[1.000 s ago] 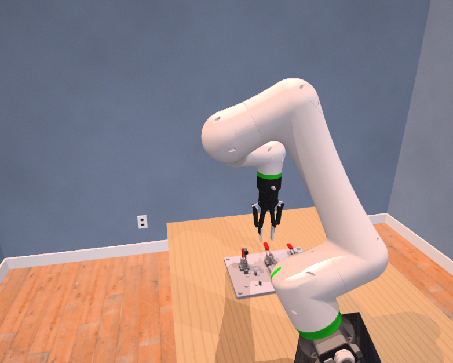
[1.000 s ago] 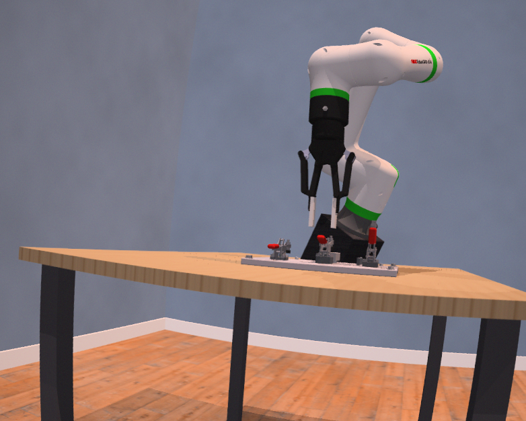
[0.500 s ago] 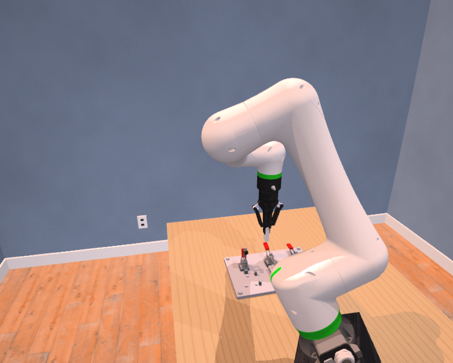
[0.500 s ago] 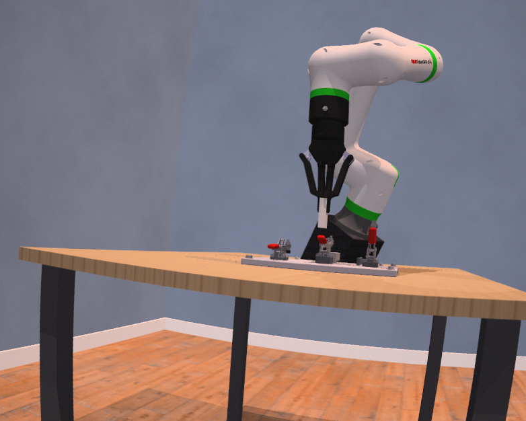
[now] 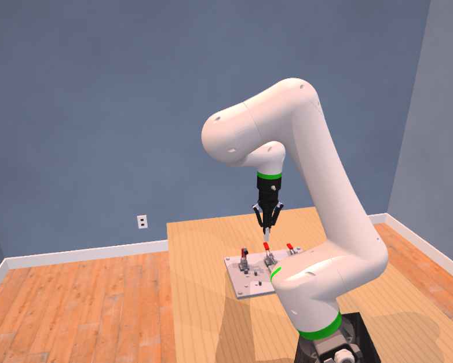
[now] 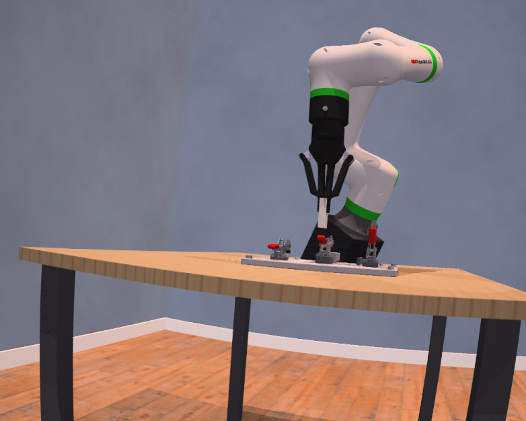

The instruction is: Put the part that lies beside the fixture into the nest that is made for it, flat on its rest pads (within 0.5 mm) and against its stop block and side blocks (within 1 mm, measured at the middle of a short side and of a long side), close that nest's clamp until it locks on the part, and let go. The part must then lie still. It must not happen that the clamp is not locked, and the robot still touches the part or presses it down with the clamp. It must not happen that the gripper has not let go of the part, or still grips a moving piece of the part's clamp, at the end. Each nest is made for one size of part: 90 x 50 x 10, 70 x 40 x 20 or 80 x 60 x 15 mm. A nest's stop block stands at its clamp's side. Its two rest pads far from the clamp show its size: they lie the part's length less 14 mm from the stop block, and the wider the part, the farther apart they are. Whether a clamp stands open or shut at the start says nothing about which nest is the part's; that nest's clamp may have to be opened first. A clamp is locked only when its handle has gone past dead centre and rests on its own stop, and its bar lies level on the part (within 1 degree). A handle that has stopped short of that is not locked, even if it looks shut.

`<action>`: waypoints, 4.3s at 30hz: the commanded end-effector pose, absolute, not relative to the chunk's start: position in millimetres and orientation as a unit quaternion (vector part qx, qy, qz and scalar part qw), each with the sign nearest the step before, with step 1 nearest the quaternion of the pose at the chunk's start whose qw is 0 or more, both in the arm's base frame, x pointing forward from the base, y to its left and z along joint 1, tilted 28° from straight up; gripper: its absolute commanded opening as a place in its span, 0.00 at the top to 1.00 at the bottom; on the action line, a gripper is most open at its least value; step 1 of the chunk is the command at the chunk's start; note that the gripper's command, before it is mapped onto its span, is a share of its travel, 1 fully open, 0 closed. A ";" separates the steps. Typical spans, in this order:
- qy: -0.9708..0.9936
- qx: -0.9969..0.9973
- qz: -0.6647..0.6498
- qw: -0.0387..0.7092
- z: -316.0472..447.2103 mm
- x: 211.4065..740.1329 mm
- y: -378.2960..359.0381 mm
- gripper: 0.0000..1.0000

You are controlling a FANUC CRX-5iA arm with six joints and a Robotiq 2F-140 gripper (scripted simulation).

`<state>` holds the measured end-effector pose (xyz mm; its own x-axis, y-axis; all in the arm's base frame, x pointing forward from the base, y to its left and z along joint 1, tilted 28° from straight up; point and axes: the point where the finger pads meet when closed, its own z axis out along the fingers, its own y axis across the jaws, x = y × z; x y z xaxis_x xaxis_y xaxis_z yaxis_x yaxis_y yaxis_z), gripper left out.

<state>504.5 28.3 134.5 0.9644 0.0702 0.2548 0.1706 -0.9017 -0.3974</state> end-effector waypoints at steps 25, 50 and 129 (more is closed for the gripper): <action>-0.062 -0.968 -0.118 0.213 134.2 502.8 28.1 1.00; -0.062 -0.968 -0.118 0.213 134.7 502.6 27.9 1.00; -0.062 -0.968 -0.118 0.213 120.1 506.2 34.8 1.00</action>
